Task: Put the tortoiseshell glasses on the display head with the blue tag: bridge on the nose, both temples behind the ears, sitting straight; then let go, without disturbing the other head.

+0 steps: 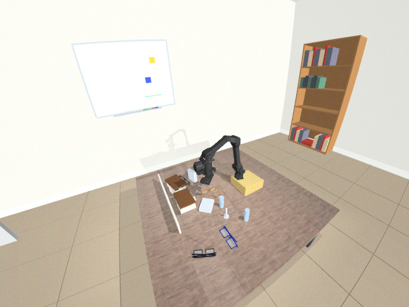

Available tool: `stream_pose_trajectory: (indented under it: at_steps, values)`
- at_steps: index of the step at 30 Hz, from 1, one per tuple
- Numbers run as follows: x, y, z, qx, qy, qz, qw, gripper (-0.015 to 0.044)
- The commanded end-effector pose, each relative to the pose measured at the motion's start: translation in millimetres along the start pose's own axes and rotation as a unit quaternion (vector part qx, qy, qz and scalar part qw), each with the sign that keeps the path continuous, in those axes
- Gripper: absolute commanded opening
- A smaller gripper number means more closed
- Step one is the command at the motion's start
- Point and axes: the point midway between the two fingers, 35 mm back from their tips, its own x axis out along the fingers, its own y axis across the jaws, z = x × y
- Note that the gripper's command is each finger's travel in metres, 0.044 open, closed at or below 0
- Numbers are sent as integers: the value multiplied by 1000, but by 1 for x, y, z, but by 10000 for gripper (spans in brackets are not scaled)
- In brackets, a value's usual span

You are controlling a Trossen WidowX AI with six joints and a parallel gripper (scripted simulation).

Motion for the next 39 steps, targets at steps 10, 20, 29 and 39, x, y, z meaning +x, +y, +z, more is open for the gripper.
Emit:
stream_pose_trajectory:
  at_steps: [10, 20, 29, 39]
  values:
    - [0, 0, 1, 1, -1, 1, 1000, 200]
    - [-1, 39, -40, -352, 0, 4, 936, 16]
    - [3, 76, -114, -753, 6, -6, 658, 0]
    - [3, 97, -172, -946, 6, 0, 325, 0]
